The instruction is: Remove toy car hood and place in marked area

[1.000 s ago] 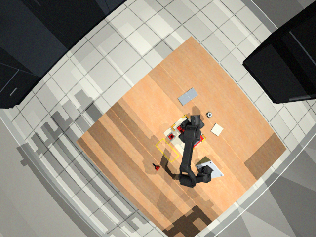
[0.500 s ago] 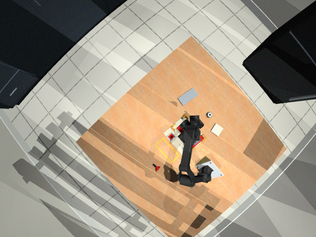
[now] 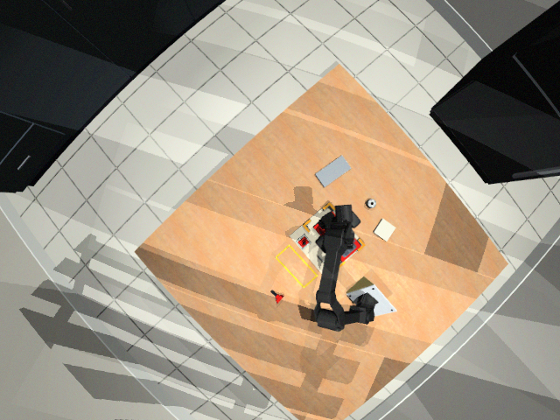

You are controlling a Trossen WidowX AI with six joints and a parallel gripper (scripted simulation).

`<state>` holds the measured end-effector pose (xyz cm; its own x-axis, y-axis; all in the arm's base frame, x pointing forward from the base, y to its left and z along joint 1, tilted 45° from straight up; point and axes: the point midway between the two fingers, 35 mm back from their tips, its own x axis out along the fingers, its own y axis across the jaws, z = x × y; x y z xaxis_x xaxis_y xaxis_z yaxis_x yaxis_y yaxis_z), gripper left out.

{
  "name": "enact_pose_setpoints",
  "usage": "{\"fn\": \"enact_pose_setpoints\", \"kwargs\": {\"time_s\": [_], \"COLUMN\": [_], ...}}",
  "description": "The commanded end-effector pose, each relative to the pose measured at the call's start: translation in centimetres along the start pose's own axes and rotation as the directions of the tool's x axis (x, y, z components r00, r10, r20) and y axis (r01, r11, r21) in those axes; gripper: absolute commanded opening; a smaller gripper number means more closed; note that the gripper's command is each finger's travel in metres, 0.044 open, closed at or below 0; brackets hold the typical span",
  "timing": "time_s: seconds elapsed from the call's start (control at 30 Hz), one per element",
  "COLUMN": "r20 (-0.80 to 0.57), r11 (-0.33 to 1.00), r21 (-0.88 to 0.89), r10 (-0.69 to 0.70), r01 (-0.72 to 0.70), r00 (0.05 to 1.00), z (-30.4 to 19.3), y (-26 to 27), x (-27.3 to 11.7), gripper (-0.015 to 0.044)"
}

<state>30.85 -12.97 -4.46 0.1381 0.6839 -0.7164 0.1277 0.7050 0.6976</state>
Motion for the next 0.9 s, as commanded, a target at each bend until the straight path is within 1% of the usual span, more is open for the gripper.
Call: {"fn": "enact_pose_setpoints", "kwargs": {"time_s": [0.0, 0.87], "r20": [-0.002, -0.002], "r11": [1.0, 1.0], "r21": [0.009, 0.009], "r10": [0.007, 0.008], "r01": [-0.007, -0.008], "r00": [1.0, 1.0], "z": [-0.2, -0.2], "y": [0.1, 0.1], "x": [0.3, 1.5], "gripper": [0.044, 0.044]}}
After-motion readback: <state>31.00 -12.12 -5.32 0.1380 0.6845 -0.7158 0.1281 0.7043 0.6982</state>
